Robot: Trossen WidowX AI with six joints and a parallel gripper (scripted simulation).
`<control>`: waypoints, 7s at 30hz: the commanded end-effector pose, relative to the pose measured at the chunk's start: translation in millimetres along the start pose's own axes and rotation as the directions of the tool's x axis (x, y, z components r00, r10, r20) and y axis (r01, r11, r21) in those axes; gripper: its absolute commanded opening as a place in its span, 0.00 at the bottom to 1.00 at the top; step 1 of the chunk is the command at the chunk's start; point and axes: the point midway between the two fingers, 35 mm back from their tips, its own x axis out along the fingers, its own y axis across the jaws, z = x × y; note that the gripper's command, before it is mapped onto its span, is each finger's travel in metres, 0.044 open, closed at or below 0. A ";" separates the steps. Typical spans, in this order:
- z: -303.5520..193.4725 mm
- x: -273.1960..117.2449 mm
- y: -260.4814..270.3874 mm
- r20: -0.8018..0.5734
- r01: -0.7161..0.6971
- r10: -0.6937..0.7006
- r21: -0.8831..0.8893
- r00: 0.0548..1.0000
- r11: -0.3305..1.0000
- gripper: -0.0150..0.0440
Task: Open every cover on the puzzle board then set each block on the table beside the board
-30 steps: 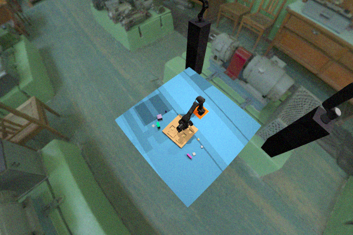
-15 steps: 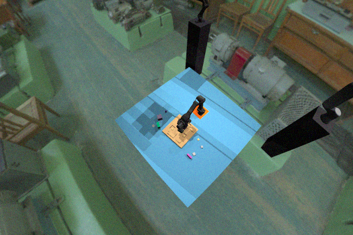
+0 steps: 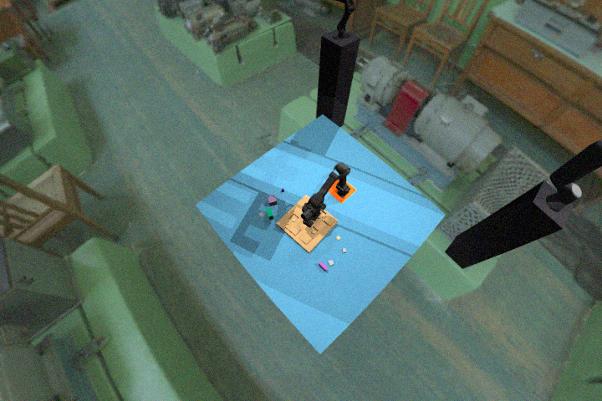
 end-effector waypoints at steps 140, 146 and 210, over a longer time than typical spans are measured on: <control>-5.6 -0.3 0.5 0.003 0.003 -0.003 -0.003 1.000 1.000 0.50; -5.6 4.6 0.5 0.003 0.003 -0.003 -0.003 1.000 1.000 0.50; -5.3 -66.8 1.6 0.003 0.003 -0.003 -0.003 1.000 1.000 0.39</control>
